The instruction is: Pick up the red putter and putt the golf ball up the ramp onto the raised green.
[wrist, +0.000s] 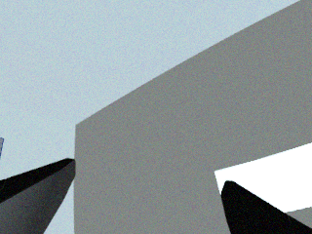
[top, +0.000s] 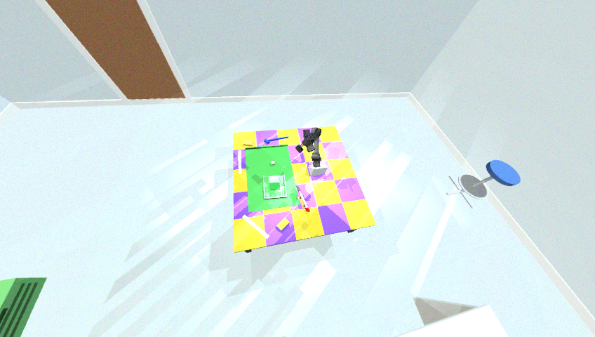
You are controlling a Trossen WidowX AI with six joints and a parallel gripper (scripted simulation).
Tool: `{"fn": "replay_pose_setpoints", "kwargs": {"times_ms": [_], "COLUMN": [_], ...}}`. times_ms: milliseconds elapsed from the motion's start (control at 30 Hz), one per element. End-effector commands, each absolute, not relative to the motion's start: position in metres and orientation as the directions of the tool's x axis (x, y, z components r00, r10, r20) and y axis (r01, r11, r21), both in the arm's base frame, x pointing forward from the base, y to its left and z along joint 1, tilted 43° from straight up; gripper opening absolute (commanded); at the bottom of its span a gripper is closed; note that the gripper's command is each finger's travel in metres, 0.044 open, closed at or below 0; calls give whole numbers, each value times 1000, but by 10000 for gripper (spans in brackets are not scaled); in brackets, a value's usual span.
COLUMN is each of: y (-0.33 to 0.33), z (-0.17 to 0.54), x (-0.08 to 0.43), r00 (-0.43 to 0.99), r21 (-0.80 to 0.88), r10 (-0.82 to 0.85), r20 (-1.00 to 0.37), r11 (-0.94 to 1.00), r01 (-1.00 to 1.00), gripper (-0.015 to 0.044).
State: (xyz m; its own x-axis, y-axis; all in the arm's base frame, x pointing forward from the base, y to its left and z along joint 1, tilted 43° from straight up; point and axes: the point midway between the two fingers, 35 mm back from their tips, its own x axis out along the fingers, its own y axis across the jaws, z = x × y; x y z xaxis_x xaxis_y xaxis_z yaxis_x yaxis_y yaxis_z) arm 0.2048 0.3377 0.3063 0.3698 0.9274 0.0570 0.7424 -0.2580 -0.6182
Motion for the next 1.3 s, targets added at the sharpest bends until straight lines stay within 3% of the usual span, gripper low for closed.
{"fn": "replay_pose_setpoints", "kwargs": {"times_ms": [0, 200, 333, 533, 733, 900, 1067, 1267], "y": [338, 347, 340, 308, 262, 207, 154, 147], "z": [304, 225, 163, 69, -7, -60, -93, -96], "x": [206, 249, 272, 292, 291, 277, 255, 252], "r00": [374, 472, 499, 459, 340, 173, -3, -25], "r21": [-626, -796, -808, -652, -373, -102, 84, 100], "r10": [926, 845, 730, 478, 172, -145, -430, -464], "r20": [48, -251, -468, -748, -925, -974, -903, -886], "r11": [-264, -457, -582, -657, -586, -402, -170, -139], "r01": [734, 396, 94, -378, -719, -910, -982, -985], "gripper": [426, 440, 440, 440, 440, 440, 440, 440]}}
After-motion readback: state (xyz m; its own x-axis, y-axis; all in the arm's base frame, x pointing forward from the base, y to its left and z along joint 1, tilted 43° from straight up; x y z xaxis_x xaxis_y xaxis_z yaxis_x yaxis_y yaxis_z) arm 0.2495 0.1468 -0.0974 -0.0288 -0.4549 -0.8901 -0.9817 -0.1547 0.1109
